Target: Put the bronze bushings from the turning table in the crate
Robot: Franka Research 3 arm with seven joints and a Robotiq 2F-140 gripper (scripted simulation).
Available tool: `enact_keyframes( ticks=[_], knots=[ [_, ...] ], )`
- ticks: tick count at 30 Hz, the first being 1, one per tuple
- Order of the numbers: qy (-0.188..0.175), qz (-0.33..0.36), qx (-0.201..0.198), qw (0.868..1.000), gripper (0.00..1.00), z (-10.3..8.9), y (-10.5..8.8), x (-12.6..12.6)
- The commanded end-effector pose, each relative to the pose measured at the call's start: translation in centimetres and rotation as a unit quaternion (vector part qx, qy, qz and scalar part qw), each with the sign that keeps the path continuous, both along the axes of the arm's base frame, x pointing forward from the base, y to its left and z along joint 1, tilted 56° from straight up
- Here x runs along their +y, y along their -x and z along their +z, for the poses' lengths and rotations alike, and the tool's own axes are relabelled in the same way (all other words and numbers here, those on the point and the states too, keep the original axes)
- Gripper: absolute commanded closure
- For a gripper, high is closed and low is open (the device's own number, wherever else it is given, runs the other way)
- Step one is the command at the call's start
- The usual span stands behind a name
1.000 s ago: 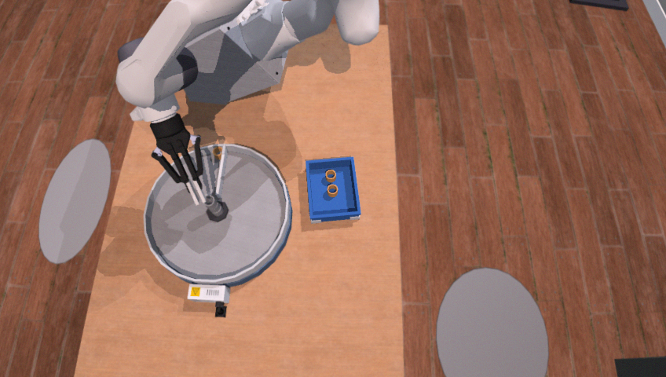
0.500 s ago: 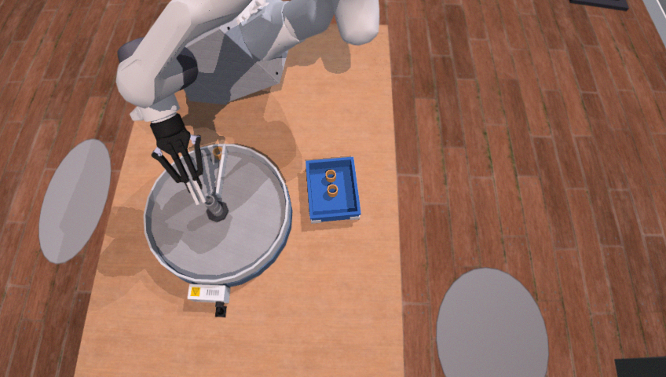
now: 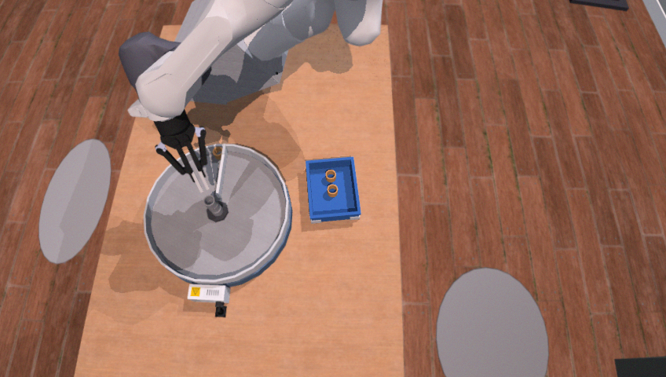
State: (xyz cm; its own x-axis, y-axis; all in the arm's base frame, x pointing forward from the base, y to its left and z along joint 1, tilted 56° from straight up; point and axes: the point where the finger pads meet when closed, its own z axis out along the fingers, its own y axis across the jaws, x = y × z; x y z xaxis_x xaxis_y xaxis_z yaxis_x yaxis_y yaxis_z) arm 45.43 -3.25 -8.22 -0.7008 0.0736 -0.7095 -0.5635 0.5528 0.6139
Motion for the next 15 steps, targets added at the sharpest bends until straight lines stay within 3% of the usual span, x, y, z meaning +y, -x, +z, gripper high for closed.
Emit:
enact_keyframes(
  ticks=[1,5,7,9,15],
  knots=[
    [0.055,0.057,0.026,0.996,0.94,-0.8,2.1,0.1],
    [0.111,0.115,0.037,0.986,0.94,-0.9,3.8,0.1],
    [0.111,0.115,0.037,0.986,0.94,-0.9,3.8,0.1],
    [0.155,0.16,0.046,0.974,0.94,-1.1,5.2,0.1],
    [0.233,0.24,0.061,0.94,0.94,-1.4,7.8,0.2]
  ],
)
